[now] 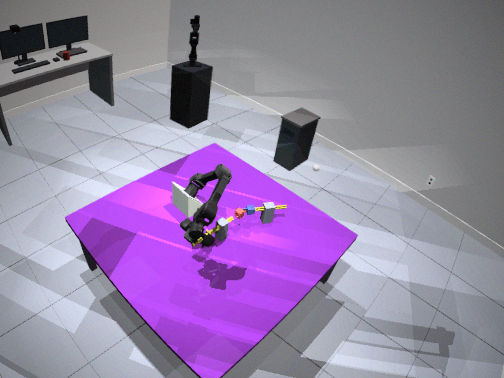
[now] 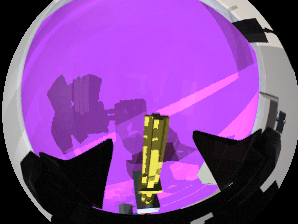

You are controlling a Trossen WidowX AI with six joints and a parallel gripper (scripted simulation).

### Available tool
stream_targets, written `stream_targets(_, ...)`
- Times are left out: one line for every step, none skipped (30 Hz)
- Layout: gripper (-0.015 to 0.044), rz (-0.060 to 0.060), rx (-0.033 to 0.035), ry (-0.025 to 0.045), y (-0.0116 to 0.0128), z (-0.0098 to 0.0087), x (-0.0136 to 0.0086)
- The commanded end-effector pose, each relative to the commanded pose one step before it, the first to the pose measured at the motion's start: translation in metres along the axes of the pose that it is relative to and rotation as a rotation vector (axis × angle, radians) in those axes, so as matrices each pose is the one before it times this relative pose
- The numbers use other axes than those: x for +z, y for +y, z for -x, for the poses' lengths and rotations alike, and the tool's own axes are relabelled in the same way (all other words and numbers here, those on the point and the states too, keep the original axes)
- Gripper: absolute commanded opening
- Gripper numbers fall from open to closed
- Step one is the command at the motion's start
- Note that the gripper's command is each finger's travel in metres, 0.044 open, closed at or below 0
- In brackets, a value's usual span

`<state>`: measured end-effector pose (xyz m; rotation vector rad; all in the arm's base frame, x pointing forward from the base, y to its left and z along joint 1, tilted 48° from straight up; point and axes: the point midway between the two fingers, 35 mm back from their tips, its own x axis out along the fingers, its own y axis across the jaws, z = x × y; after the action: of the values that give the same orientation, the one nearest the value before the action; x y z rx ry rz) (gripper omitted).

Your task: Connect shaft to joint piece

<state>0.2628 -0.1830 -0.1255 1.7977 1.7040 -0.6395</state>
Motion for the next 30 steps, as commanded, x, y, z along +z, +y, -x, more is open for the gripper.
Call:
stream_targets(0.044, -0.1212, -0.01158, 0.0029, -0.00225, -0.00705, 0.00058)
stream_targets(0.044, -0.0056, -0.00036, 0.0, 0.00001, -0.00025, -0.00001)
stream_targets(0.044, 0.0, 0.0, 0.0, 0.0, 0.0, 0.0)
stream_targets(0.044, 0.0, 0.0, 0.0, 0.0, 0.0, 0.0)
stream_targets(0.044, 0.0, 0.0, 0.0, 0.0, 0.0, 0.0)
stream_targets(0.044, 0.0, 0.0, 0.0, 0.0, 0.0, 0.0)
stream_targets(0.044, 0.0, 0.00001, 0.00001, 0.00002, -0.00026, 0.0)
stream_targets(0.044, 0.0, 0.00003, 0.00003, 0.00007, -0.00079, 0.00001)
stream_targets(0.044, 0.0, 0.00006, 0.00004, 0.00011, -0.00132, 0.00002)
stream_targets(0.044, 0.0, 0.00007, 0.00006, 0.00012, -0.00162, 0.00001)
stream_targets(0.044, 0.0, 0.00007, 0.00007, 0.00012, -0.00162, 0.00001)
stream_targets(0.044, 0.0, 0.00006, 0.00007, 0.00011, -0.00162, 0.0)
stream_targets(0.044, 0.0, 0.00006, 0.00008, 0.0001, -0.00162, 0.0)
stream_targets(0.044, 0.0, 0.00006, 0.00008, 0.00009, -0.00162, 0.0)
stream_targets(0.044, 0.0, 0.00007, 0.00011, 0.00009, -0.00162, -0.00001)
stream_targets(0.044, 0.0, 0.00007, 0.00011, 0.00008, -0.00162, -0.00002)
stream_targets(0.044, 0.0, 0.00007, 0.00012, 0.00007, -0.00162, -0.00002)
stream_targets(0.044, 0.0, 0.00007, 0.00013, 0.00007, -0.00162, -0.00003)
stream_targets(0.044, 0.0, 0.00007, 0.00013, 0.00006, -0.00162, -0.00003)
stream_targets(0.044, 0.0, 0.00006, 0.00014, 0.00005, -0.00161, -0.00004)
stream_targets(0.044, 0.0, 0.00006, 0.00014, 0.00004, -0.00161, -0.00004)
stream_targets(0.044, 0.0, 0.00006, 0.00015, 0.00004, -0.00161, -0.00005)
stream_targets(0.044, 0.0, 0.00006, 0.00015, 0.00003, -0.00161, -0.00005)
stream_targets(0.044, 0.0, 0.00006, 0.00016, 0.00002, -0.00161, -0.00006)
stream_targets(0.044, 0.0, 0.00006, 0.00016, 0.00001, -0.0016, -0.00006)
stream_targets(0.044, 0.0, 0.00004, 0.00014, 0.00001, -0.00128, -0.00005)
stream_targets(0.044, 0.0, 0.00003, 0.00008, 0.0, -0.00077, -0.00003)
stream_targets(0.044, 0.0, 0.00001, 0.00003, 0.0, -0.00026, -0.00001)
stream_targets(0.0414, 0.0, 0.0, 0.0, 0.0, 0.0, 0.0)
stream_targets(0.0388, 0.0, 0.0, 0.0, 0.0, 0.0, 0.0)
